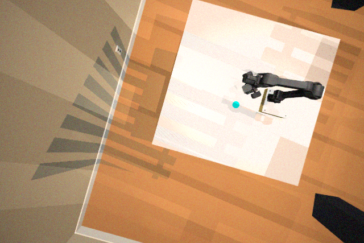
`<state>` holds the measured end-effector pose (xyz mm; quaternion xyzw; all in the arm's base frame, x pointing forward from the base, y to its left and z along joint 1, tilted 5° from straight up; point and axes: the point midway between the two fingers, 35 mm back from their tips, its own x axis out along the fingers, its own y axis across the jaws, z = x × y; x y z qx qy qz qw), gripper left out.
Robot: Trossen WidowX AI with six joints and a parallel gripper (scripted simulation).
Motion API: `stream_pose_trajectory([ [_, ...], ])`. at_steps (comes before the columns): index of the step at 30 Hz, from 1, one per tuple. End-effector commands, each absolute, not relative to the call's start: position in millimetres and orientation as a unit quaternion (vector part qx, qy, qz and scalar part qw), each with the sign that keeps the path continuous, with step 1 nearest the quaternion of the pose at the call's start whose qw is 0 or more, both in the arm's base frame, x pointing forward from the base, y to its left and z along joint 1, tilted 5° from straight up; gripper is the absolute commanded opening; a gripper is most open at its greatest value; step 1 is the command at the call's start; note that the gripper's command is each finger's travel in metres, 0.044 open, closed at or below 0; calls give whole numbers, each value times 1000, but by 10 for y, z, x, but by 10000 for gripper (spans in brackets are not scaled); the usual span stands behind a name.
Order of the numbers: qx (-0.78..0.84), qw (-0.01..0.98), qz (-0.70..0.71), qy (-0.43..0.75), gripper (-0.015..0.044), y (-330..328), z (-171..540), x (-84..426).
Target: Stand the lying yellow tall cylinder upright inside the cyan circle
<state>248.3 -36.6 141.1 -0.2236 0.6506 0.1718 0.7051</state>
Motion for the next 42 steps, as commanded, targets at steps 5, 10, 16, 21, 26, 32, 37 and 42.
stream_pose_trajectory([
  [5,-255,696,200,641,105,-132,1435,2546],
  [10,-273,689,219,634,105,26,1442,2569],
  [16,-296,680,242,626,105,218,1450,2583],
  [21,-314,672,261,618,105,381,1456,2584],
  [26,-332,664,280,609,105,544,1462,2574],
  [32,-354,653,302,598,105,740,1469,2550],
  [37,-371,643,320,588,105,903,1474,2517],
  [42,-384,636,332,581,105,1017,1478,2488],
])
